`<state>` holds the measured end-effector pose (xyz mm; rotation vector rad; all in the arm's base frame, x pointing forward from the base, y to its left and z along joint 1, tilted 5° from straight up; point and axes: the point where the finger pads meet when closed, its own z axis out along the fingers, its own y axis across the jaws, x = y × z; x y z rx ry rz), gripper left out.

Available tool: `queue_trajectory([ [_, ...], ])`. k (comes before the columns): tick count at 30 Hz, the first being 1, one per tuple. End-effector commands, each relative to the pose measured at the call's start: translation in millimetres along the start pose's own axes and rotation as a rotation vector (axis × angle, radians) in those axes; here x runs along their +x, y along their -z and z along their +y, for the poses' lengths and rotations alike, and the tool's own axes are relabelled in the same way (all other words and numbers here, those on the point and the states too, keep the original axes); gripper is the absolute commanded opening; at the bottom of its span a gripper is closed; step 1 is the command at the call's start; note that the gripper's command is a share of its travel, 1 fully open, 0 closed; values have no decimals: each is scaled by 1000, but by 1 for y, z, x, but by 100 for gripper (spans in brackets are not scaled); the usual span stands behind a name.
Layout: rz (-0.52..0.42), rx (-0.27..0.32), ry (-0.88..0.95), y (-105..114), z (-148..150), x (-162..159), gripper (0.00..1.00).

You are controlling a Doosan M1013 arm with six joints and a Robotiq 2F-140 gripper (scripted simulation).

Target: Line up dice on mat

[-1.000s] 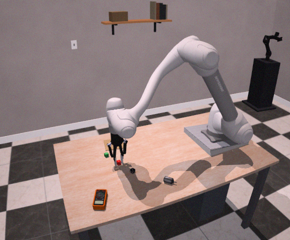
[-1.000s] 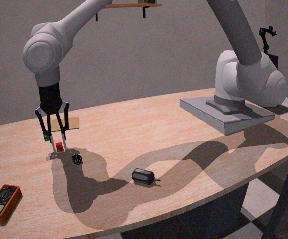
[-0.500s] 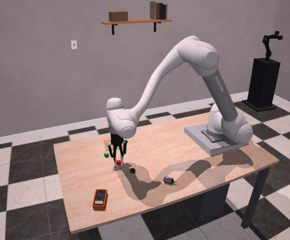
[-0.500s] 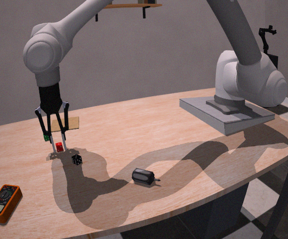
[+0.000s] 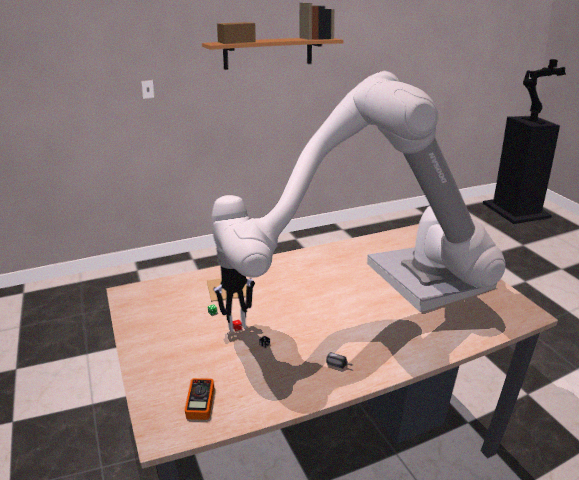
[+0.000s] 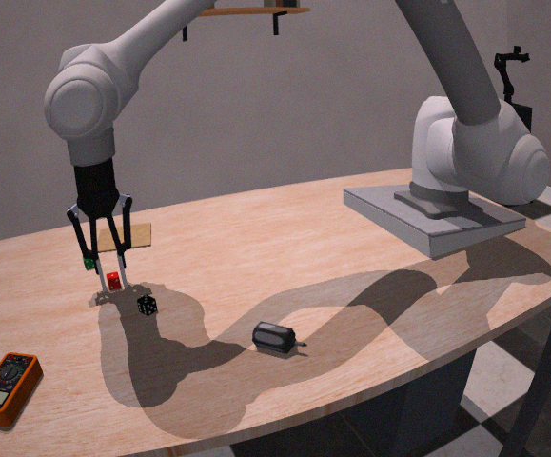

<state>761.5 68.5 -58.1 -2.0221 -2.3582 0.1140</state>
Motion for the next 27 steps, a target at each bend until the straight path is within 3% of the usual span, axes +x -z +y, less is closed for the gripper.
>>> queue_trajectory([
  [1,0,-2,0,1,1,0,32],
  [8,0,-2,0,1,1,0,32],
  [9,0,-2,0,1,1,0,21],
  [27,0,-2,0,1,1,0,21],
])
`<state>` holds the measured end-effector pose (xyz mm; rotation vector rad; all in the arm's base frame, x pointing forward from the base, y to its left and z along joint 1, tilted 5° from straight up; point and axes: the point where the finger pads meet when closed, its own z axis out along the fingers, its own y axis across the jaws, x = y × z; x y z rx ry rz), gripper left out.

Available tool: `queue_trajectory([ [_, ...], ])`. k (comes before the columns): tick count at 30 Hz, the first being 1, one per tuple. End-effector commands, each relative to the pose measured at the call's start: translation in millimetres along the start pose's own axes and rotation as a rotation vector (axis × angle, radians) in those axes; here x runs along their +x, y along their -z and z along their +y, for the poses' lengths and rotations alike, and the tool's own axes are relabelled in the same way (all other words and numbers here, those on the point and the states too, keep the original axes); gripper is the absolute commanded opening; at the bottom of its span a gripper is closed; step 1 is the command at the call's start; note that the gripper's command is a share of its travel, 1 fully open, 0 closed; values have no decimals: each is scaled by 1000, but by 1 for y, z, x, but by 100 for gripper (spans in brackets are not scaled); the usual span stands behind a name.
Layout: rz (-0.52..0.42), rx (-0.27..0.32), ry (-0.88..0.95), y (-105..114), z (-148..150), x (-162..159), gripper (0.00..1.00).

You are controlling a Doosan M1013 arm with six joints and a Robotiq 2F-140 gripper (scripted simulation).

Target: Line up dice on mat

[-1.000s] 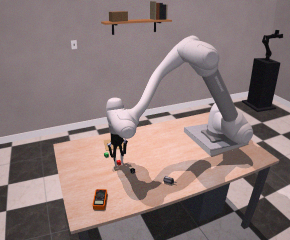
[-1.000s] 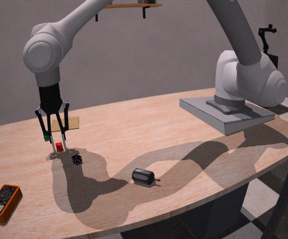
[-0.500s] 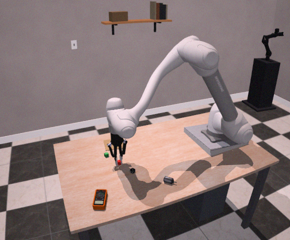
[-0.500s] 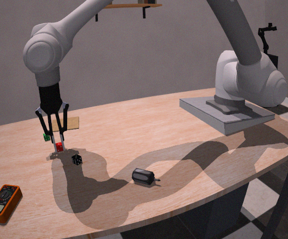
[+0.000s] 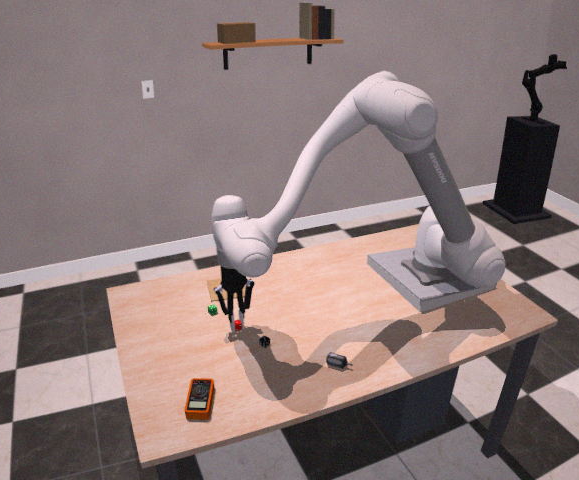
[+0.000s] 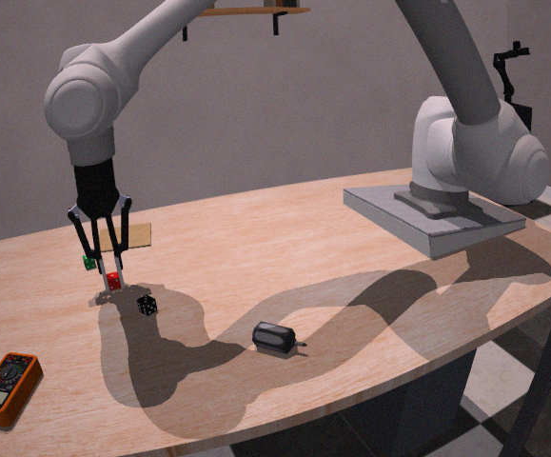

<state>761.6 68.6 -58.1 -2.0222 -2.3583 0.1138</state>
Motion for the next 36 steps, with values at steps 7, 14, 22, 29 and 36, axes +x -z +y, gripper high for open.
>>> queue_trajectory([
  [7,0,-1,0,1,0,0,21],
  [14,0,-1,0,1,0,0,21],
  [22,0,-1,0,15,0,0,21],
  [29,0,-1,0,56,0,0,21],
  [36,0,-1,0,94,0,0,21],
])
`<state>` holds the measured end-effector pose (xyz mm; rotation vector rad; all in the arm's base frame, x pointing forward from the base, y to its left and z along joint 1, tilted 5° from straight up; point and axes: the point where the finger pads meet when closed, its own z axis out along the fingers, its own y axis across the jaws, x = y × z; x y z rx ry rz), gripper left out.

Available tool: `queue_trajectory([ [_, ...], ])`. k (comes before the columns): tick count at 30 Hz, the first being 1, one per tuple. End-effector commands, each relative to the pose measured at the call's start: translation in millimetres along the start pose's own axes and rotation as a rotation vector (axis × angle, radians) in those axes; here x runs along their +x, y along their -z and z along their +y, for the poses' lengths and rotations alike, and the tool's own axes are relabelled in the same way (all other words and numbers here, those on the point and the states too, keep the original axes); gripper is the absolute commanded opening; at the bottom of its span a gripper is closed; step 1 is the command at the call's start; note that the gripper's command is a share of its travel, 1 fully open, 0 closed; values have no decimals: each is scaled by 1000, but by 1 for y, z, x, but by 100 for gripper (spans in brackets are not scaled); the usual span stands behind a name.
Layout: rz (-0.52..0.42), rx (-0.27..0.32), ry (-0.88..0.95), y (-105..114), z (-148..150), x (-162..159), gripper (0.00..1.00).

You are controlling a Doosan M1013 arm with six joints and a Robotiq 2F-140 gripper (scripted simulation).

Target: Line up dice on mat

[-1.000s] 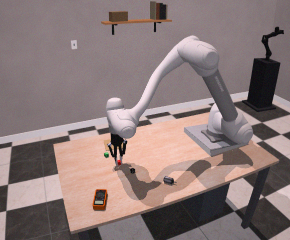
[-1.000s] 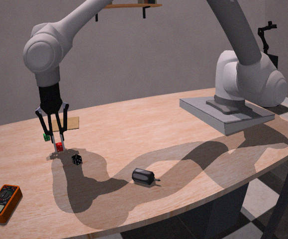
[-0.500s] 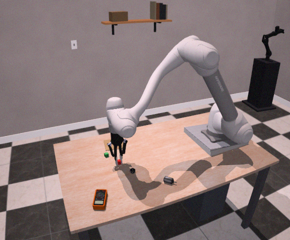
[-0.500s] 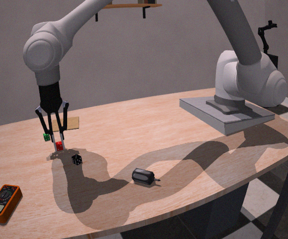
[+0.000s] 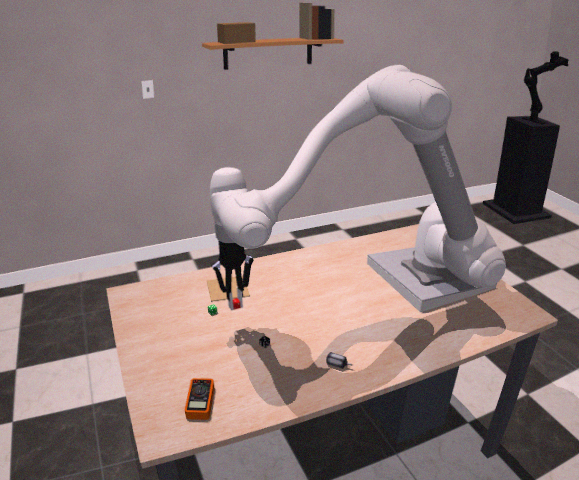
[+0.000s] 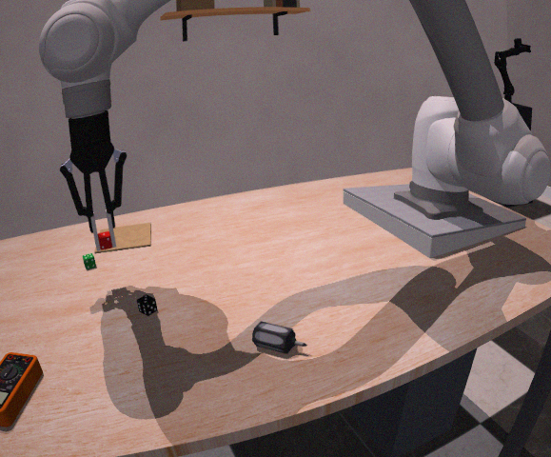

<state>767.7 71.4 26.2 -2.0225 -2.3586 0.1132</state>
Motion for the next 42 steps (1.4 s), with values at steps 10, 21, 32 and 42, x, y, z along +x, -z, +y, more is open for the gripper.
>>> queue_trajectory([
  [10,0,-1,0,16,0,0,21],
  [21,1,-2,-158,19,-32,-97,21],
  [32,0,-1,-378,21,-96,-218,21],
  [42,0,-1,-380,21,-97,-219,21],
])
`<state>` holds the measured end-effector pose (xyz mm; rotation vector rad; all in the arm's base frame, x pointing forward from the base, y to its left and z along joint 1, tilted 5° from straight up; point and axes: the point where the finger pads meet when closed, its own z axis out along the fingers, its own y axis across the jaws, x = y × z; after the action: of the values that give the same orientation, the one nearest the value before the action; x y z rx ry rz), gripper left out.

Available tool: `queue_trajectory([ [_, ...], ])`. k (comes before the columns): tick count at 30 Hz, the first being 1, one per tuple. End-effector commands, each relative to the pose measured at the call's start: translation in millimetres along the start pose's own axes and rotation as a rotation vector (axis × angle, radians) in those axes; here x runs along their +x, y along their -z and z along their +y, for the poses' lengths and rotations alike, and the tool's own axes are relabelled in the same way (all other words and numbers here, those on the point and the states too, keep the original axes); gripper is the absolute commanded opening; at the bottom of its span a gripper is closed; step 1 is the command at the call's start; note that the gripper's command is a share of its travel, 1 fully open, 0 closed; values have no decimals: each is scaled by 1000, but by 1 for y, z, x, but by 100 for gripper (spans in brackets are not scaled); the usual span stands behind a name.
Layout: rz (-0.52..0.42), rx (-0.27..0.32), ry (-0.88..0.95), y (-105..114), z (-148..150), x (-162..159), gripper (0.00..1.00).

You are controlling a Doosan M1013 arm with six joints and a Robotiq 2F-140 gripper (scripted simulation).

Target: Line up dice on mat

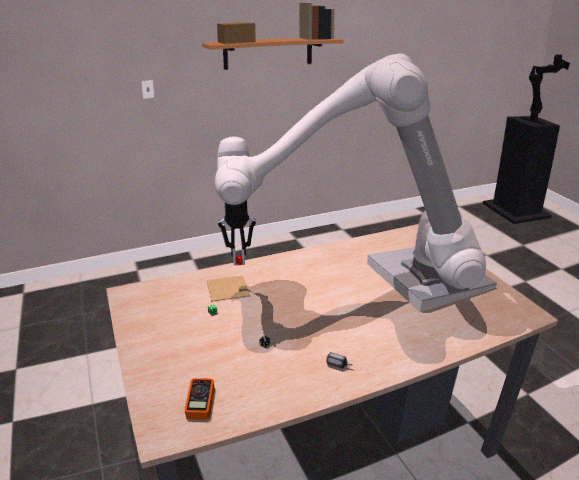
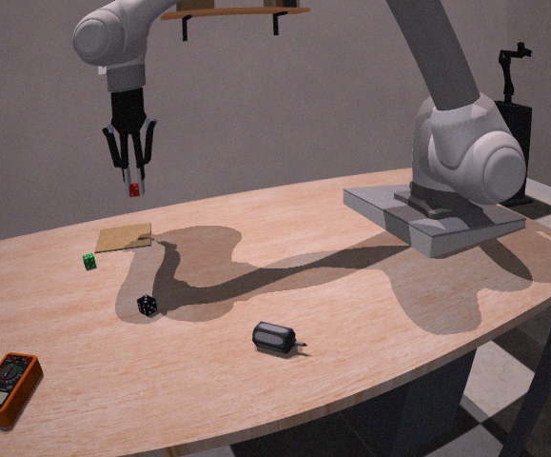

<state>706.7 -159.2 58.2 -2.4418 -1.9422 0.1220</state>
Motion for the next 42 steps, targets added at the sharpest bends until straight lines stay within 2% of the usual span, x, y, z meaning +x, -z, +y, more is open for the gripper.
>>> queue_trajectory([
  [1,0,-2,0,1,1,0,21],
  [11,0,-2,0,-10,1,0,21],
  [32,0,-2,0,-88,1,0,21],
  [42,0,-2,0,-95,1,0,21],
])
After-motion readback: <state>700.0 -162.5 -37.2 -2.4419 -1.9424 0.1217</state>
